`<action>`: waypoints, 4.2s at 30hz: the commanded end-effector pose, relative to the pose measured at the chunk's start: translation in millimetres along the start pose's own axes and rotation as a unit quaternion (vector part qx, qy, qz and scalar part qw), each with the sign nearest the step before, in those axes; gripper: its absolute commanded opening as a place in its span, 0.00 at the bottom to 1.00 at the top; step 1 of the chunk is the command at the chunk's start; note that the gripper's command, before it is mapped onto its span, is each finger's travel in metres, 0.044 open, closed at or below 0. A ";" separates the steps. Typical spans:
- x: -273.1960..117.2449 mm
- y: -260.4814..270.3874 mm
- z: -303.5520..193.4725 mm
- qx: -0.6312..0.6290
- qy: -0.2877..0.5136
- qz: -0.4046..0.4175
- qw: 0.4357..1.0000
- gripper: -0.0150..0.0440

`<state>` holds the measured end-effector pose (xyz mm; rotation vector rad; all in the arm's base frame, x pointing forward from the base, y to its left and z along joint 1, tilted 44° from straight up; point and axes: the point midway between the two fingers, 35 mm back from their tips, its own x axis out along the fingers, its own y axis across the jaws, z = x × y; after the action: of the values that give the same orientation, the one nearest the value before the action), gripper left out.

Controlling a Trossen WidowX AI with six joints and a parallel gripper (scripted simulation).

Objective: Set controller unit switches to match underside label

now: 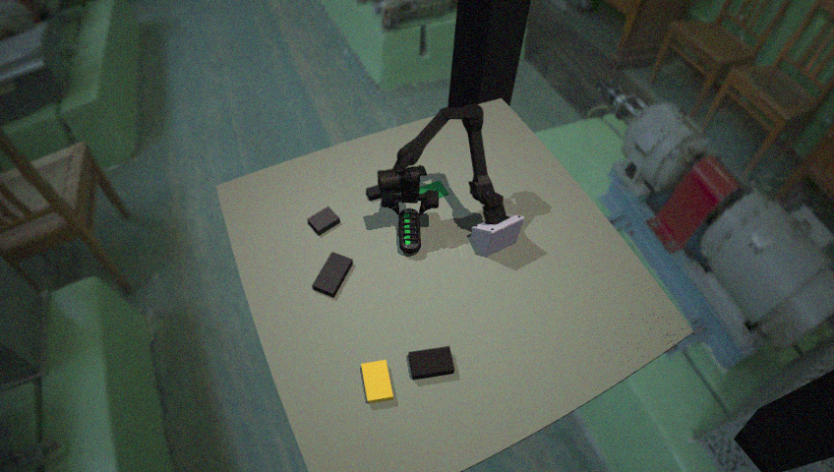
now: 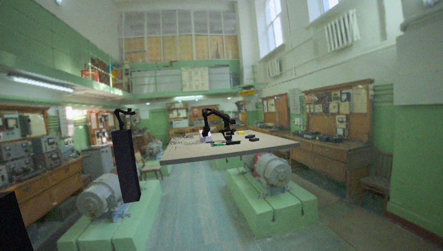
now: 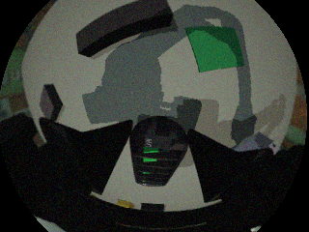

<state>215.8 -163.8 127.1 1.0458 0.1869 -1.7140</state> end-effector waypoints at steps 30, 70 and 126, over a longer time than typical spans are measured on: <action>15.5 -0.6 -0.2 0.001 -0.001 0.000 1.000 0.96; -67.6 -2.8 -60.5 -0.001 0.001 0.001 1.000 1.00; -68.8 3.7 -62.1 -0.005 0.002 0.002 1.000 0.91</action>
<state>251.1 -75.7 144.3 1.0424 0.1883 -1.7044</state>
